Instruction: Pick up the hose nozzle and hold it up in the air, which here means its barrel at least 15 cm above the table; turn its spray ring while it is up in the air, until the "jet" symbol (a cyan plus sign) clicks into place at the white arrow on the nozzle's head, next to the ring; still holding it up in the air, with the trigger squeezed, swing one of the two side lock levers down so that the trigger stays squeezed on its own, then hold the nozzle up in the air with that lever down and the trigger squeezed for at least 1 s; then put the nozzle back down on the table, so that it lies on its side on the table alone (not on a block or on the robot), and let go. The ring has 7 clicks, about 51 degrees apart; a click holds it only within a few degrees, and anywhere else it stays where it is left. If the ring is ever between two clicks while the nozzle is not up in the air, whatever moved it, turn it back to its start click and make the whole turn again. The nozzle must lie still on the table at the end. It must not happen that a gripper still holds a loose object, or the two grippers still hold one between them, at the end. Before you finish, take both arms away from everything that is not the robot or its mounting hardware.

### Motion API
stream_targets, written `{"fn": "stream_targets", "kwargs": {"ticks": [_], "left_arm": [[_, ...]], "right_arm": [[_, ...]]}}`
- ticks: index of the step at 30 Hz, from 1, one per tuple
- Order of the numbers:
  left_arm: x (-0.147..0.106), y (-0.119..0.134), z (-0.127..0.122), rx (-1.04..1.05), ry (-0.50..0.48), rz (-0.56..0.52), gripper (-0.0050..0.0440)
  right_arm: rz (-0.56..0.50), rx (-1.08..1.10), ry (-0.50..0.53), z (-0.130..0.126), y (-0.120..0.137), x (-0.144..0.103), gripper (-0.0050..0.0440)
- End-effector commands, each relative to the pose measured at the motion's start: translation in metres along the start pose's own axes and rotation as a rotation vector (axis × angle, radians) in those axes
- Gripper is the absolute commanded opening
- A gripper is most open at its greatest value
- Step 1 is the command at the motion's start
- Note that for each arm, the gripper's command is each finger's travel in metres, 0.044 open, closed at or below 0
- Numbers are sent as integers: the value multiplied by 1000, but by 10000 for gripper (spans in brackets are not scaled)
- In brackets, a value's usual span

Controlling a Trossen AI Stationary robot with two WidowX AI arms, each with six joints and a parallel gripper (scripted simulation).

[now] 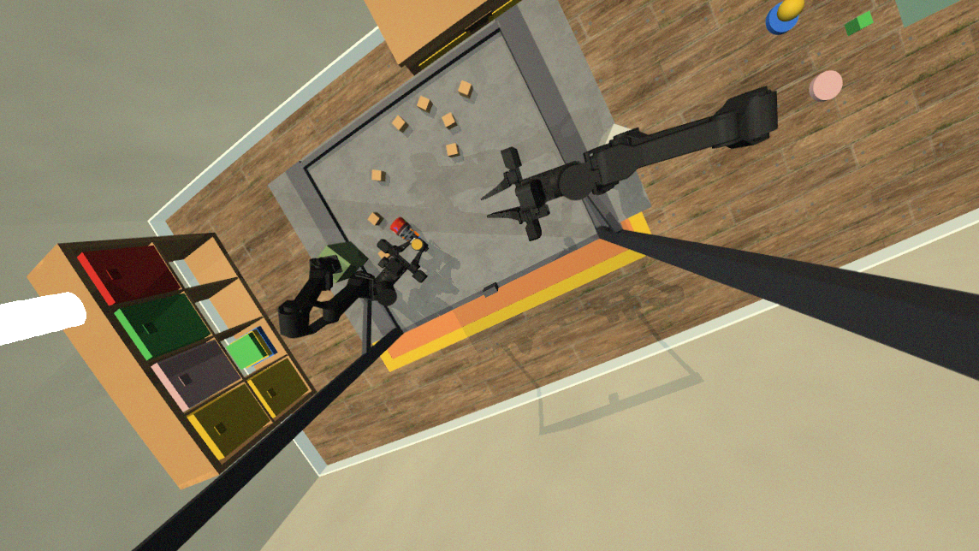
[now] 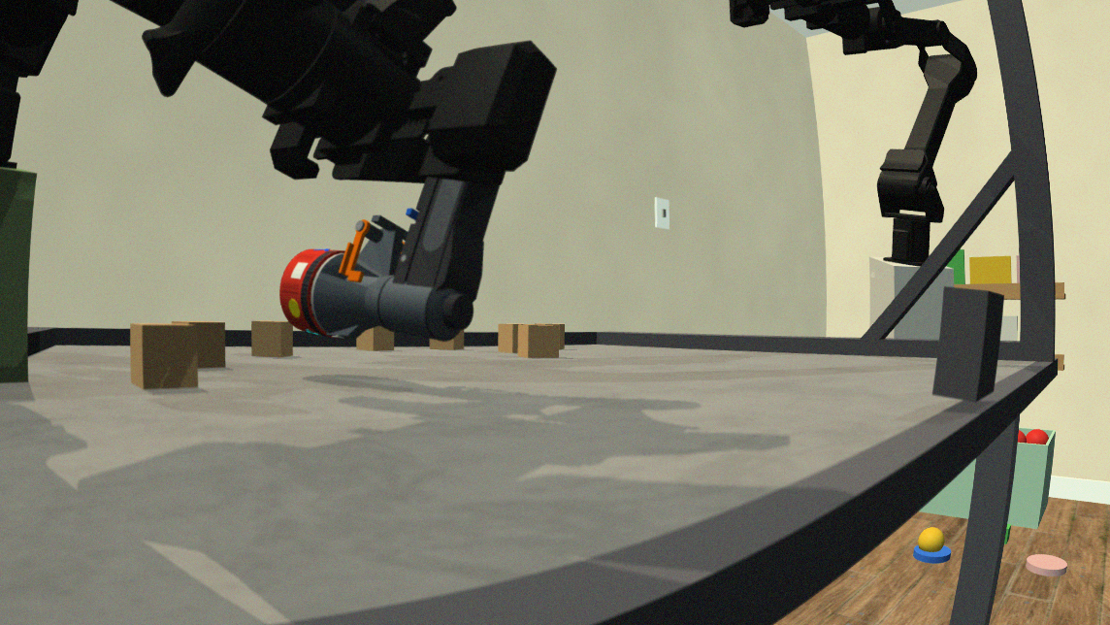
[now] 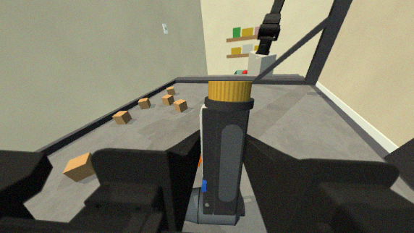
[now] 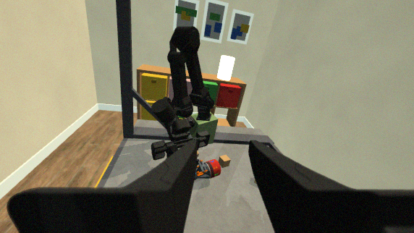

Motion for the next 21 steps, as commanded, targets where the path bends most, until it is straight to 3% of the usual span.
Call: {"fn": "stream_targets", "kwargs": {"ticks": [1, 21], "left_arm": [[1, -2, -2, -22, -6, -19, 167], [6, 14, -7, -26, -4, -22, 167]], "right_arm": [[-18, -2, 0, 0, -6, -1, 172], [-18, -2, 0, 0, -6, -1, 172]]}}
Point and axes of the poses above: on each arm, the point midway between the two fingers, 35 mm back from their tips, its own x axis out along the fingers, its own z axis across the jaws, y = z × x, the point moved 2 cm from there along -x, back along the fingers, and after that the axes turned 7 degrees about x, right-handed, at the moved point
